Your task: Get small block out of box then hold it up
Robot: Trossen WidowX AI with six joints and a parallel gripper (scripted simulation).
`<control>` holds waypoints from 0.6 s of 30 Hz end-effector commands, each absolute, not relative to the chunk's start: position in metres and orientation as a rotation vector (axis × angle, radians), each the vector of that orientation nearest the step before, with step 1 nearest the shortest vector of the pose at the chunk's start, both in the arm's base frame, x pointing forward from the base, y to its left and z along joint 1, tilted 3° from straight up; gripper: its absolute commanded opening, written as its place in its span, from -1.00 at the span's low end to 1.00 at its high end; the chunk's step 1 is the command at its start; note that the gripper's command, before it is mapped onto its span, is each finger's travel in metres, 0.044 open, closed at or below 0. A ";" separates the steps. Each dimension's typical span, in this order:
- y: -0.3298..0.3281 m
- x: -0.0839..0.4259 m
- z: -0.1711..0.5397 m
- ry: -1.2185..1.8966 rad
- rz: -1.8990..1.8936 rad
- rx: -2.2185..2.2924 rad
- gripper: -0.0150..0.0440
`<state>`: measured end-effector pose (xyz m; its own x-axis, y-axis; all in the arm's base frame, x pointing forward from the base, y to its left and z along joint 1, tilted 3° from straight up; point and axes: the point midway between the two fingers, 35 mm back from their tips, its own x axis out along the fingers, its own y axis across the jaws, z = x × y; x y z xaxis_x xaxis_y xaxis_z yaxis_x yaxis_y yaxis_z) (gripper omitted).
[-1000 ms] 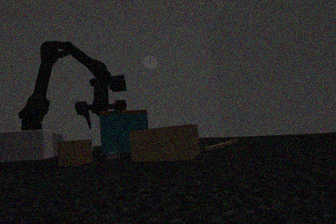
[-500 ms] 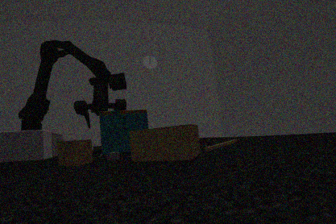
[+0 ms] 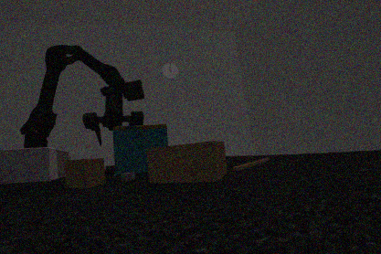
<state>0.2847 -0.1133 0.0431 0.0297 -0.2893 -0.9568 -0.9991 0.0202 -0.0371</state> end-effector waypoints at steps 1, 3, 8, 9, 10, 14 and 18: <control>-0.117 0.285 0.043 1.403 1.016 -1.422 0.86; -0.119 0.285 0.043 1.403 1.016 -1.422 0.86; -0.124 0.285 0.042 1.403 1.016 -1.422 0.86; -0.125 0.285 0.042 1.403 1.016 -1.422 0.86; -0.126 0.285 0.042 1.403 1.016 -1.422 0.86; -0.134 0.285 0.042 1.404 1.015 -1.423 0.86; -0.134 0.286 0.065 1.406 1.013 -1.422 0.86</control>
